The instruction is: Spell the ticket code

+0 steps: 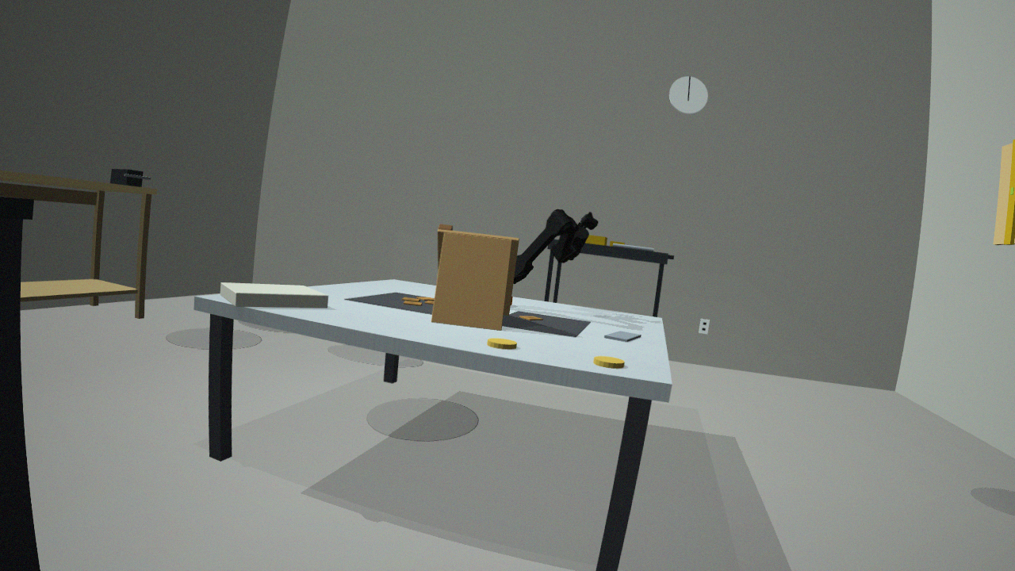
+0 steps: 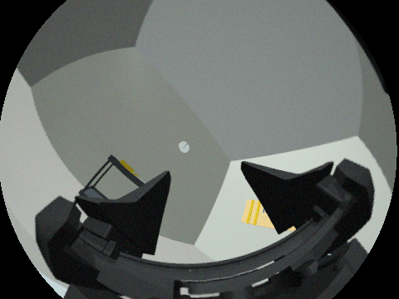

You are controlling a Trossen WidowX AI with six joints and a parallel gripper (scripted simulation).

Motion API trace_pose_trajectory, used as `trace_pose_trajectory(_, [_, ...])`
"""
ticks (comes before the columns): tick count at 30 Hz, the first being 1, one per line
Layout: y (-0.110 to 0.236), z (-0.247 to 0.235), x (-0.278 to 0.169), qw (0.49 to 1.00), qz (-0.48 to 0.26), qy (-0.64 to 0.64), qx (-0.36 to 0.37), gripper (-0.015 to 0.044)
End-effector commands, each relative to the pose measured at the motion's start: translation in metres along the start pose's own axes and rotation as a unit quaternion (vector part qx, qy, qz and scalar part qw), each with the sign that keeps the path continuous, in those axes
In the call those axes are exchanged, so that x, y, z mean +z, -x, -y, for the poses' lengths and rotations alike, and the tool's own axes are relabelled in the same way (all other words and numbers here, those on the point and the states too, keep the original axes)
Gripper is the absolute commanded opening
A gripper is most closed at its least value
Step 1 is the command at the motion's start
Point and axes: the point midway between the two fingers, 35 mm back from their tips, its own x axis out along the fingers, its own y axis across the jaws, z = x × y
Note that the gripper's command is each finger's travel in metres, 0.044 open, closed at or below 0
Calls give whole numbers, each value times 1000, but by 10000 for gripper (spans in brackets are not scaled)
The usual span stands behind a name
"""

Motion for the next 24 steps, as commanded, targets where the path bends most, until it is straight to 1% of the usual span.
trace_pose_trajectory(1, [0, 0, -1, 1000, -2, 0, 1, 426])
trace_pose_trajectory(2, [2, -1, -5, 1000, -7, 0, 5, 440])
trace_pose_trajectory(11, [38, -9, -76, 991, -113, -9, 69, 440])
trace_pose_trajectory(18, [91, -2, -142, 965, -233, -22, 115, 440])
trace_pose_trajectory(24, [146, 15, -186, 932, -335, -33, 135, 440])
